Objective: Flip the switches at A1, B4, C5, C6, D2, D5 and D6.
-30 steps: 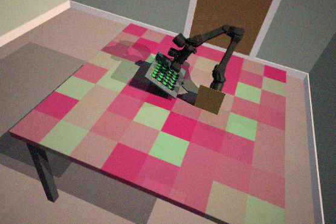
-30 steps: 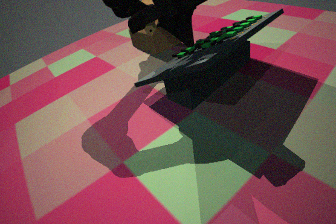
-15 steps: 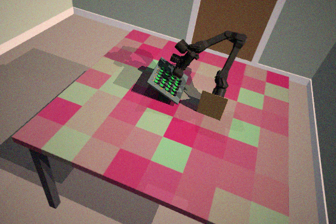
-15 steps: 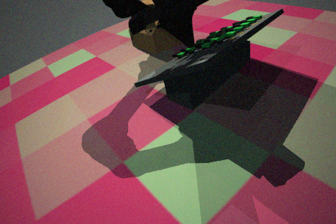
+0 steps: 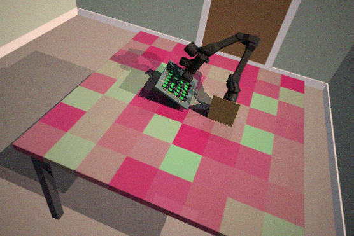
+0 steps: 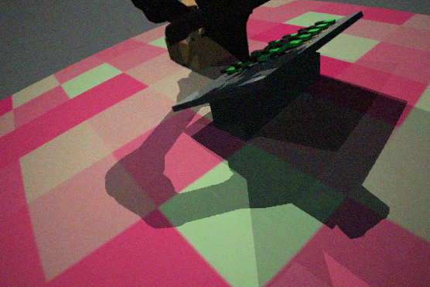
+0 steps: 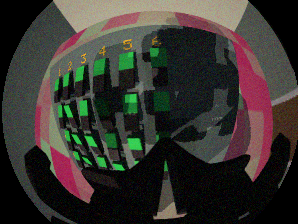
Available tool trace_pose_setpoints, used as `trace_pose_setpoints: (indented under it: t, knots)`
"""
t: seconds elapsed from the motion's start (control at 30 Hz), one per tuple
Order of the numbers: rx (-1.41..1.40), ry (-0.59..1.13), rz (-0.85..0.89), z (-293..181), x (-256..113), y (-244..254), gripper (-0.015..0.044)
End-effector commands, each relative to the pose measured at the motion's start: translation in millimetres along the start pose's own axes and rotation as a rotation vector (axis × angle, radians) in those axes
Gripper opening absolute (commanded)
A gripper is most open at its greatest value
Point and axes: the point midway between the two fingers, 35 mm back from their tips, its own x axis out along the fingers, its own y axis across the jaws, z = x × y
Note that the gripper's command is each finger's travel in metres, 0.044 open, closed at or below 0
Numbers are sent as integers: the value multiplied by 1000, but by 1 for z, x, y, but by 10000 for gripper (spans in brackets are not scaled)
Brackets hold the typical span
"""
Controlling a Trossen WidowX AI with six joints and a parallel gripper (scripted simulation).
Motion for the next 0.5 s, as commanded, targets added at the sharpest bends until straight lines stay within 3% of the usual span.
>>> trace_pose_setpoints:
  t: [0.0,0.13,0.3,0.47]
  knots:
    - [-8,0,4,0,1,1,0]
    - [-1,-2,2,1,-8,1,0]
    - [-9,-23,7,-2,-62,2,0]
    - [-9,-24,9,-3,-63,4,0]
